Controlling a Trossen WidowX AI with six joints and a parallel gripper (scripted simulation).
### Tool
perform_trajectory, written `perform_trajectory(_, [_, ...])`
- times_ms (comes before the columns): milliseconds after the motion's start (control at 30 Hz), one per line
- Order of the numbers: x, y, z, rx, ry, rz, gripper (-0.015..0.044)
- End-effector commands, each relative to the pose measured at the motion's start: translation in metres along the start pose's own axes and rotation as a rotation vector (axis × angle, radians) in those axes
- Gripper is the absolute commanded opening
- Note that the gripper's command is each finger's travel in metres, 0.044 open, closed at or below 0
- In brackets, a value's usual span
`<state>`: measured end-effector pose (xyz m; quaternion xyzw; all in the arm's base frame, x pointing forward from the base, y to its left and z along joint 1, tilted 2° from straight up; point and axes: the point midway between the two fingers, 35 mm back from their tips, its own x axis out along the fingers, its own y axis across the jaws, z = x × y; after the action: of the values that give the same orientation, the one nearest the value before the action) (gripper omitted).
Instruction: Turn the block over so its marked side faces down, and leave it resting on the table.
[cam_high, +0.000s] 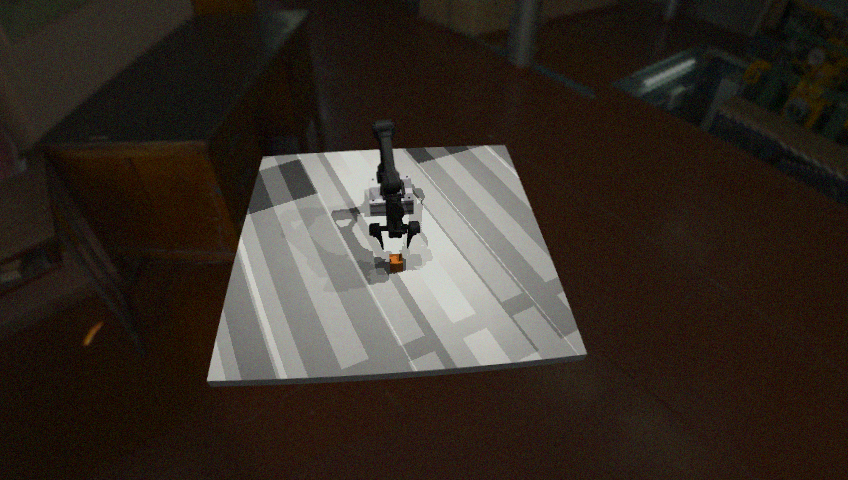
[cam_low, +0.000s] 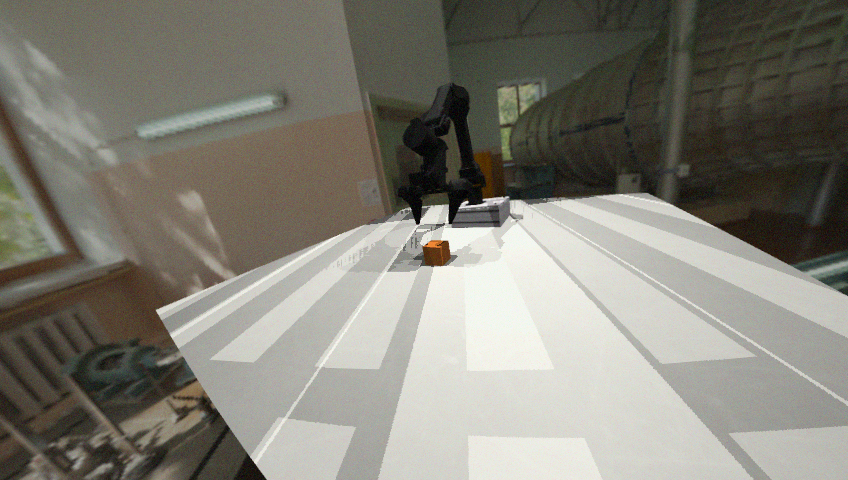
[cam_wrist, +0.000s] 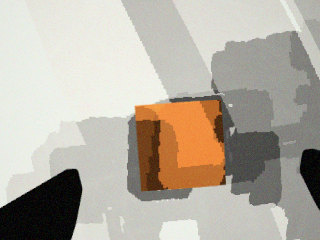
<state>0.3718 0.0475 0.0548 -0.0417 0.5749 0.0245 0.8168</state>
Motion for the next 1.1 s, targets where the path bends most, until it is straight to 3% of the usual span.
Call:
perform_trajectory(0, [-0.005,0.001,0.014,0.007,0.163,0.005,0.044])
perform_trajectory(200, [-0.012,0.0,0.021,0.008,0.333,0.006,0.044])
perform_trajectory(500, [-0.013,0.0,0.021,0.008,0.338,0.006,0.044])
perform_trajectory(633, [0.018,0.0,0.011,0.008,0.338,0.006,0.044])
perform_trajectory(1067, [0.036,0.001,0.004,0.008,0.338,0.006,0.044])
